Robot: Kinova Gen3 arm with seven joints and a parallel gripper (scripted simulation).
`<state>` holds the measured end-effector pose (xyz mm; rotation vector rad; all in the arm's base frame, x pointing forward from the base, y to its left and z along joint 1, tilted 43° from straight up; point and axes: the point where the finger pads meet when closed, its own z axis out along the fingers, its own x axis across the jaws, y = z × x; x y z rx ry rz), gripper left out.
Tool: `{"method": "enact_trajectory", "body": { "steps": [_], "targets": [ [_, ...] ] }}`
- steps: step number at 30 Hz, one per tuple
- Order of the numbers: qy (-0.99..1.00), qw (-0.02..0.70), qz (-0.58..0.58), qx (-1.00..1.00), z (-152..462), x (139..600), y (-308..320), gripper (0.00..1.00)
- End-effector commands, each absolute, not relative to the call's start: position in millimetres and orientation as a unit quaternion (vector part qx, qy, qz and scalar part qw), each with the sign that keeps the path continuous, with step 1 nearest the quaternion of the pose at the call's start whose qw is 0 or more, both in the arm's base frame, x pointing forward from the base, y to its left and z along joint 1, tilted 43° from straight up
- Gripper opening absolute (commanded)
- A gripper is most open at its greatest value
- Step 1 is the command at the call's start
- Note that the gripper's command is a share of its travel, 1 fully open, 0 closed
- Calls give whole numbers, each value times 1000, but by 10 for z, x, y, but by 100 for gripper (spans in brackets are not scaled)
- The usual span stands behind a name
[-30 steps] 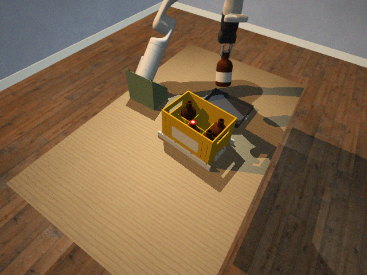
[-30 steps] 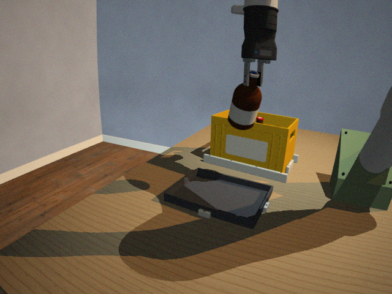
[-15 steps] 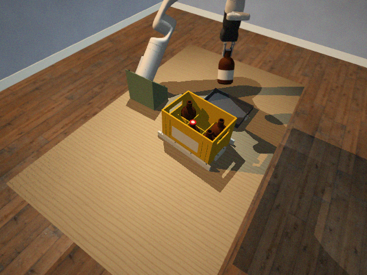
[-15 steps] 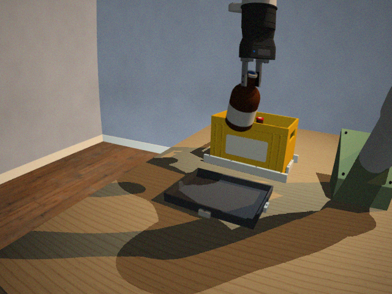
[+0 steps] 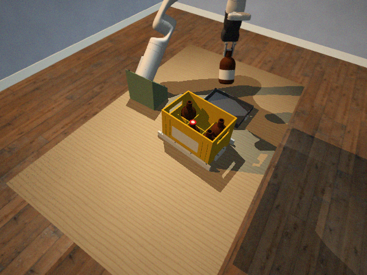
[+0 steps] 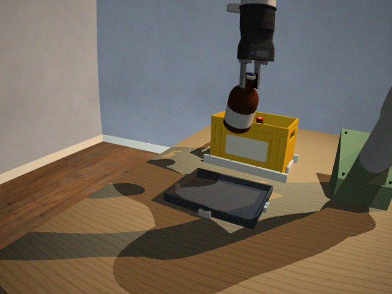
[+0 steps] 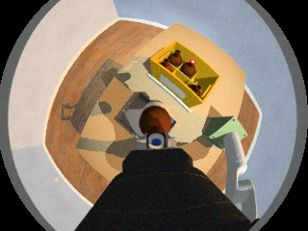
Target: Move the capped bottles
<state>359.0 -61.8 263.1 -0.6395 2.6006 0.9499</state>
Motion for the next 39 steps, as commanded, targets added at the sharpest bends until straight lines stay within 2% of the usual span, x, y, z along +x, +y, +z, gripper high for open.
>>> {"method": "enact_trajectory", "body": {
  "steps": [1, 39],
  "targets": [
    [905, 148, 332, -223, 2596, 3585, -575, 0],
    [905, 149, 330, -223, 2133, 3656, -141, 0]
  ]
}}
